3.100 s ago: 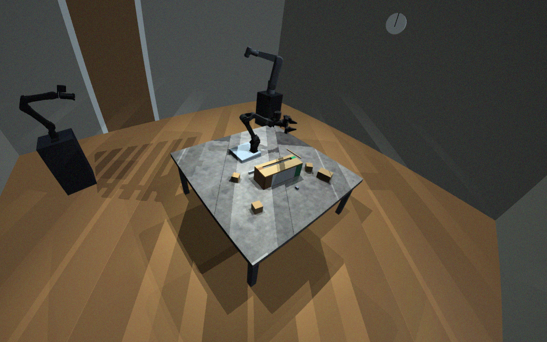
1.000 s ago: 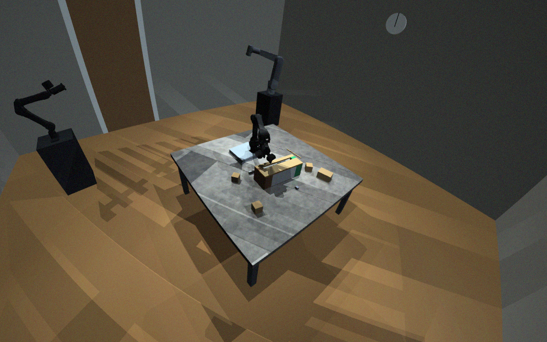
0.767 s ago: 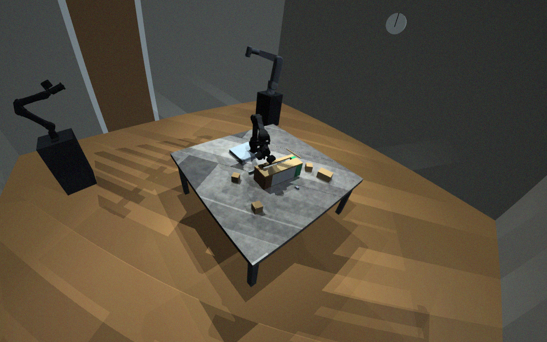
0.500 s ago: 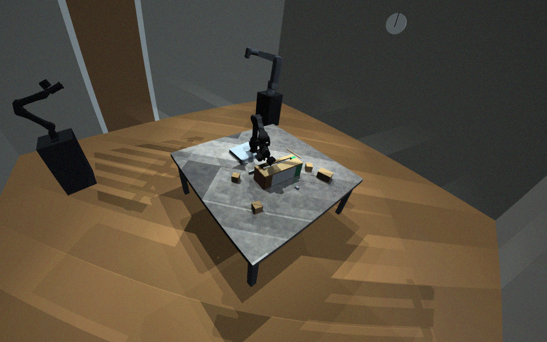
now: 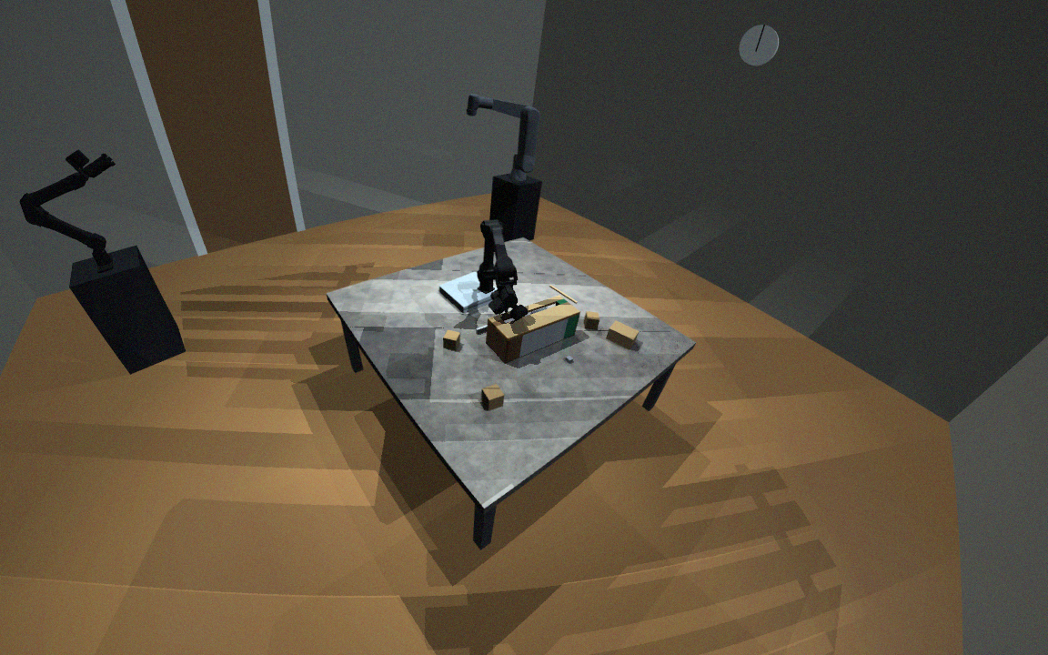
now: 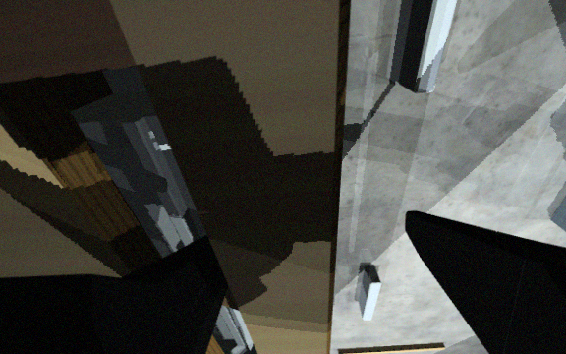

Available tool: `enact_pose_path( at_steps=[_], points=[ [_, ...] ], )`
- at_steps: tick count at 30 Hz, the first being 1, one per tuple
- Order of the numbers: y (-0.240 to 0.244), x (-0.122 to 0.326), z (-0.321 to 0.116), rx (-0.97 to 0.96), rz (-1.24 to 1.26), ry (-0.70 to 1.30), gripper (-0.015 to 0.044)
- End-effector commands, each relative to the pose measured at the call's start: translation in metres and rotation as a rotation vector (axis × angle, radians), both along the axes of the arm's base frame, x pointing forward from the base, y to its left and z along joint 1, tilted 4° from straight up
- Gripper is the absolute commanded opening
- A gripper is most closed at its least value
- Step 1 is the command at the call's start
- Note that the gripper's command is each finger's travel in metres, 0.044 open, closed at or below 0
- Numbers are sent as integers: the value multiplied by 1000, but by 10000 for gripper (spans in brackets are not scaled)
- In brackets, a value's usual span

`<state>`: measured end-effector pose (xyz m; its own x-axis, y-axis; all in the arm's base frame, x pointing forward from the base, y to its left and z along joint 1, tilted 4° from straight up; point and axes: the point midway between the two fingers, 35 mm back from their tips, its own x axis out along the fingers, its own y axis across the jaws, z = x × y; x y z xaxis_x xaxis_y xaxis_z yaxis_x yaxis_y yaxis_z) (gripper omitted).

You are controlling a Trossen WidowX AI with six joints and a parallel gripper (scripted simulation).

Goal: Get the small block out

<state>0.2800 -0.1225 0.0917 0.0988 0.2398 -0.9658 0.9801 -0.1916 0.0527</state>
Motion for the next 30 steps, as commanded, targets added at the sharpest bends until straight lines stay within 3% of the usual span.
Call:
enact_pose_path(
  at_steps=[1,21,30],
  points=[
    [1,-1,-10,11,-5,13,400],
    [39,8,-8,5,0,2,400],
    [25,3,-7,4,0,2,400]
  ],
)
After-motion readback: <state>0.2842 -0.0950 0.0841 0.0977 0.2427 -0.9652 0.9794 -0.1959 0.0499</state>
